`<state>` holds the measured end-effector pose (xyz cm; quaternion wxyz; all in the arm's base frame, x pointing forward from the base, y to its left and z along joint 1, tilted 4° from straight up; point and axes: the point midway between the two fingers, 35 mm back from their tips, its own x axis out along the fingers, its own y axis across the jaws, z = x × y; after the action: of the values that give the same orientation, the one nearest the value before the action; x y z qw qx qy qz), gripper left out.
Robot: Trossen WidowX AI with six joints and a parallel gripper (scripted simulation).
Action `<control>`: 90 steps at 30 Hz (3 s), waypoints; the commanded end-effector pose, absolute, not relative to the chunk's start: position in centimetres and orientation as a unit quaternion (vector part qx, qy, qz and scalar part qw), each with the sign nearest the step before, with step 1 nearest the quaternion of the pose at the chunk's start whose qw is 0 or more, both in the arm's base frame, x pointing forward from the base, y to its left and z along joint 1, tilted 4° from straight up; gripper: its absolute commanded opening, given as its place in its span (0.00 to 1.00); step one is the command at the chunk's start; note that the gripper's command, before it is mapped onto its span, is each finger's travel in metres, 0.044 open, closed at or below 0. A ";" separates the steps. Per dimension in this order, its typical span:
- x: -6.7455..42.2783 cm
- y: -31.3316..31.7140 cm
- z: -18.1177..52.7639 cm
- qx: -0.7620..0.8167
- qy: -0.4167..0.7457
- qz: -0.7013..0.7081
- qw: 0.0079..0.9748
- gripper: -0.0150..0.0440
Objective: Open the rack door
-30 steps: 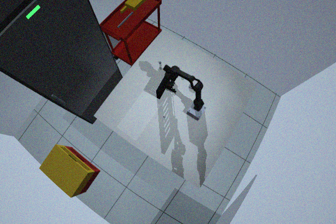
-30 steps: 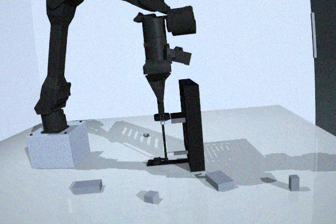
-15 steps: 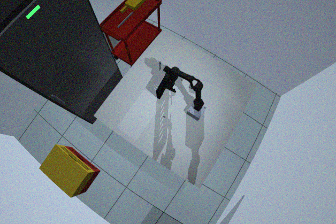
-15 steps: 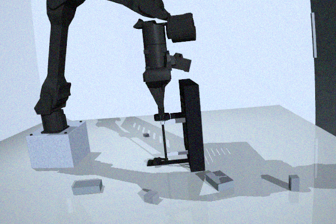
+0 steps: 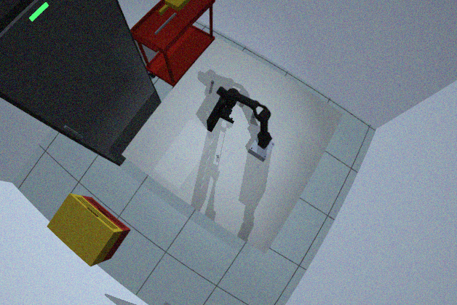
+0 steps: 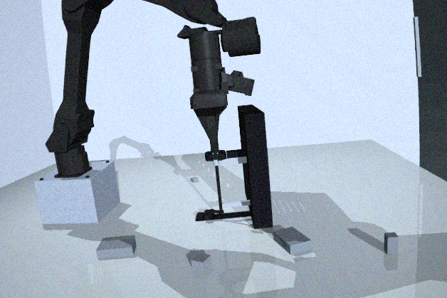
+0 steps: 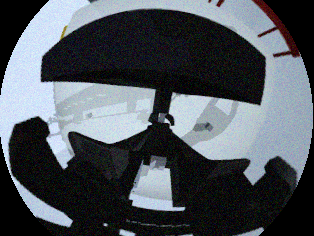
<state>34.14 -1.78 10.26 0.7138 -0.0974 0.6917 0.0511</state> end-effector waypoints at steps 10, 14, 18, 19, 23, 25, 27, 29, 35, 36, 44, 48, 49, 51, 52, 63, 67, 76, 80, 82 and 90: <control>34.1 -1.8 10.2 0.086 0.682 -0.126 0.715 0.28; 34.1 -1.8 10.2 0.156 0.667 -0.193 0.703 0.28; 34.1 -1.8 10.2 0.225 0.644 -0.257 0.684 0.28; 34.1 -1.8 10.2 0.241 0.638 -0.273 0.678 0.28; 34.1 -1.8 10.2 0.307 0.608 -0.335 0.651 0.28; 34.1 -1.8 10.2 0.339 0.591 -0.364 0.635 0.28; 34.1 -1.8 10.2 0.370 0.572 -0.393 0.618 0.28; 34.1 -1.8 10.2 0.400 0.552 -0.421 0.599 0.28; 34.1 -1.8 10.2 0.483 0.484 -0.497 0.534 0.28; 34.1 -1.8 10.2 0.496 0.472 -0.509 0.522 0.28; 34.1 -1.8 10.2 0.527 0.440 -0.537 0.490 0.28; 34.1 -1.8 10.2 0.527 0.440 -0.537 0.490 0.28; 34.1 -1.8 10.2 0.527 0.440 -0.537 0.490 0.28; 34.1 -1.8 10.2 0.527 0.440 -0.537 0.490 0.28; 34.1 -1.8 10.2 0.527 0.440 -0.537 0.490 0.28; 34.1 -1.8 10.2 0.527 0.440 -0.537 0.490 0.74; 34.1 -1.8 10.2 0.496 0.472 -0.509 0.522 0.74; 34.1 -1.8 10.2 0.369 0.573 -0.392 0.619 0.74; 34.1 -1.8 10.2 0.306 0.609 -0.333 0.652 0.74; 34.1 -1.8 10.2 0.273 0.624 -0.303 0.666 0.74; 34.1 -1.8 10.2 0.136 0.672 -0.174 0.707 0.74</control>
<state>34.13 -1.86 10.21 0.6870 0.2161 0.6465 -0.2517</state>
